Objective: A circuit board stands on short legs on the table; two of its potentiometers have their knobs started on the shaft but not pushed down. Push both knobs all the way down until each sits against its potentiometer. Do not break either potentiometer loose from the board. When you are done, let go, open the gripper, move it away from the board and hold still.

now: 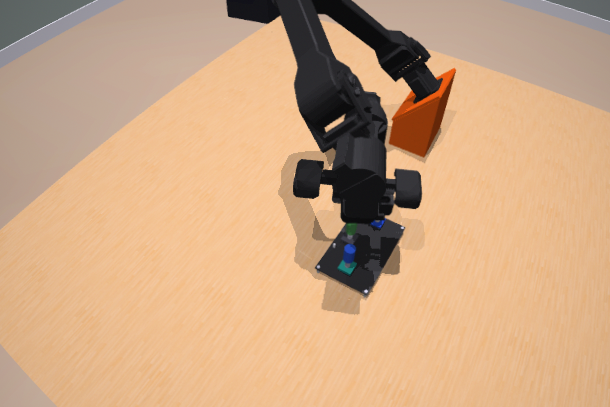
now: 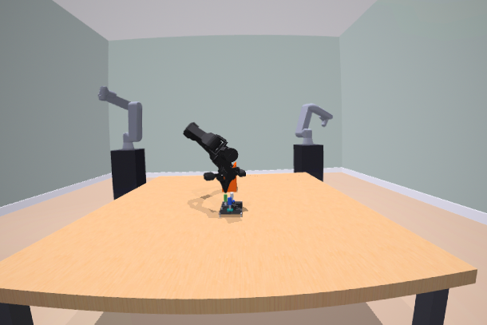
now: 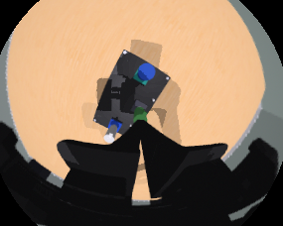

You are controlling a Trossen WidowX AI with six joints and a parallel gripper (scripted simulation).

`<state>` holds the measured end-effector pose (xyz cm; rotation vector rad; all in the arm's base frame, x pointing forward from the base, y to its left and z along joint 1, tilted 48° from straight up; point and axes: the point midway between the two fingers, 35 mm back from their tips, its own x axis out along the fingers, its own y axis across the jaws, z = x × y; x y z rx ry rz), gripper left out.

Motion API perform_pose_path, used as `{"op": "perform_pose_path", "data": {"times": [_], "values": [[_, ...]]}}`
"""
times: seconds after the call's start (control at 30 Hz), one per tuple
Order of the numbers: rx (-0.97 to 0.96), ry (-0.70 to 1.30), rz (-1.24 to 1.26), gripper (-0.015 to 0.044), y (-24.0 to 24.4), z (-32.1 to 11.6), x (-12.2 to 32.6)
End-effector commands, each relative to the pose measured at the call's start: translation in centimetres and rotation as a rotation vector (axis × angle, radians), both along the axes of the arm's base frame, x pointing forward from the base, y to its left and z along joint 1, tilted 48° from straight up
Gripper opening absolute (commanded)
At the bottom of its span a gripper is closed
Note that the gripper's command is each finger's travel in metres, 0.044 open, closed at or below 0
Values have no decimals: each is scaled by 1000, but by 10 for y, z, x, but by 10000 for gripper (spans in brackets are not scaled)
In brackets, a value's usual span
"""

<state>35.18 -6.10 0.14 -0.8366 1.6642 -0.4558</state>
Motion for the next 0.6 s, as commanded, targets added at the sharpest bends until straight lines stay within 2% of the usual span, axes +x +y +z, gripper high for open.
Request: {"op": "perform_pose_path", "data": {"times": [0.0,0.57], "values": [[-6,2,5,0,-2,-1,0],[-6,2,5,0,-4,-3,0]]}}
